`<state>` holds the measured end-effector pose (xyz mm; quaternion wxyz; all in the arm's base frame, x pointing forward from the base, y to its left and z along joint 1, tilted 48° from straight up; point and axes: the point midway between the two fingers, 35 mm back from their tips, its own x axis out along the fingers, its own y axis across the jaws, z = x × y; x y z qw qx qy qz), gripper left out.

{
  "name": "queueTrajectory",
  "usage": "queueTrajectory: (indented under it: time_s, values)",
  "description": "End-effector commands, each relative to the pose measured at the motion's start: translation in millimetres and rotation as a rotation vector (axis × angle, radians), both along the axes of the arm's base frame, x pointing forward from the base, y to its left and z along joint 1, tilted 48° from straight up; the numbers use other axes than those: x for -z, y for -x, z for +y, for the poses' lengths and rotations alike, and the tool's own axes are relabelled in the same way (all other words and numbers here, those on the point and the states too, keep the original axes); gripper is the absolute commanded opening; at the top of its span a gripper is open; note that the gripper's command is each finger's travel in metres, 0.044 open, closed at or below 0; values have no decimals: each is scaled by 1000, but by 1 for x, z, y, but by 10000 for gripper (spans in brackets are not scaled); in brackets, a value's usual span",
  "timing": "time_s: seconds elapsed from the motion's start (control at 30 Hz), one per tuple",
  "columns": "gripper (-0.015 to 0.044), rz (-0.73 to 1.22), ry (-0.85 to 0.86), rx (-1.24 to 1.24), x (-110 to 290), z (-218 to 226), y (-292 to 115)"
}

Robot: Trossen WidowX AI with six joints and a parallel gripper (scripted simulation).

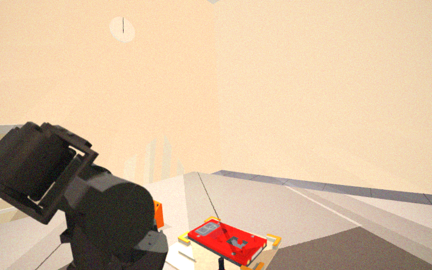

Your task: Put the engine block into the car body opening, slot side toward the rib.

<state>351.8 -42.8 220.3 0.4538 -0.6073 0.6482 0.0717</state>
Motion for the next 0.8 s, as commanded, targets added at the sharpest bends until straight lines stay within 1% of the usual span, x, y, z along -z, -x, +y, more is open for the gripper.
queueTrajectory:
  time_s: [0.0, 0.33, 0.47, 0.6, 0.77]
  values:
    - [440, 89, 10, -79, 16, 22, -1]
    - [440, 305, 60, -273, 54, 79, 5]
    - [440, 309, 61, -276, 56, 78, 4]
    - [440, 308, 61, -276, 78, 57, 1]
    - [440, 308, 62, -276, 86, 48, -1]
